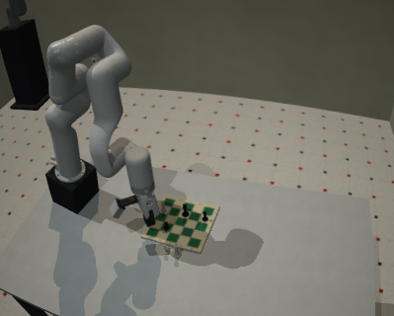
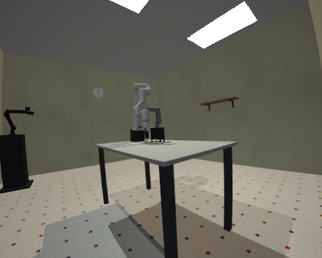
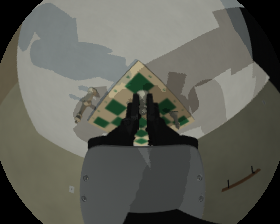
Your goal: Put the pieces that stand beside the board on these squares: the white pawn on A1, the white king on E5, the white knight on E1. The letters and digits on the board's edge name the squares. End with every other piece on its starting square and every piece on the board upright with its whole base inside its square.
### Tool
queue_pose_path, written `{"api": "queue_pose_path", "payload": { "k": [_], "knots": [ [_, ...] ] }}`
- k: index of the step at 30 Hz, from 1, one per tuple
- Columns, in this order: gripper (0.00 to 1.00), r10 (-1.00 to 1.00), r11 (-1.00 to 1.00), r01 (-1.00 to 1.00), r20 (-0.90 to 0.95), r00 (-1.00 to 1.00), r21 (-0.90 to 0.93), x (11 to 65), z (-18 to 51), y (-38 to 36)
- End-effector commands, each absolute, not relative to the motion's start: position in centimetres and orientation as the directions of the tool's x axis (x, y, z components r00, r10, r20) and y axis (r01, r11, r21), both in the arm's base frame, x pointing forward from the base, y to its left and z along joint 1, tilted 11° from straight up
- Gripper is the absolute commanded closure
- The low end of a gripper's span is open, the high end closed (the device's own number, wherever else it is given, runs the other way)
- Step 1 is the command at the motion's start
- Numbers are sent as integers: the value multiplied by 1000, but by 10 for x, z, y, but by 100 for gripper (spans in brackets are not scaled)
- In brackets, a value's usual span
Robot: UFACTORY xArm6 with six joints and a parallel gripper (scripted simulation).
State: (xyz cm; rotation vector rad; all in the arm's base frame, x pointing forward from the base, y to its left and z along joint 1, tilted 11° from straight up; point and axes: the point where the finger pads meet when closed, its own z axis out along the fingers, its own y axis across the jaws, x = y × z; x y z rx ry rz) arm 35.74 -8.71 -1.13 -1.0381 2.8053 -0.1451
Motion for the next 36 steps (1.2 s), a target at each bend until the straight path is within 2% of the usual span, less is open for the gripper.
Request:
{"api": "queue_pose_path", "payload": {
  "k": [1, 36],
  "knots": [
    [100, -653, 756, -638, -111, -749, -146, 367, -33, -90],
    [100, -653, 756, -638, -110, -749, -146, 369, -44, -90]
  ]
}}
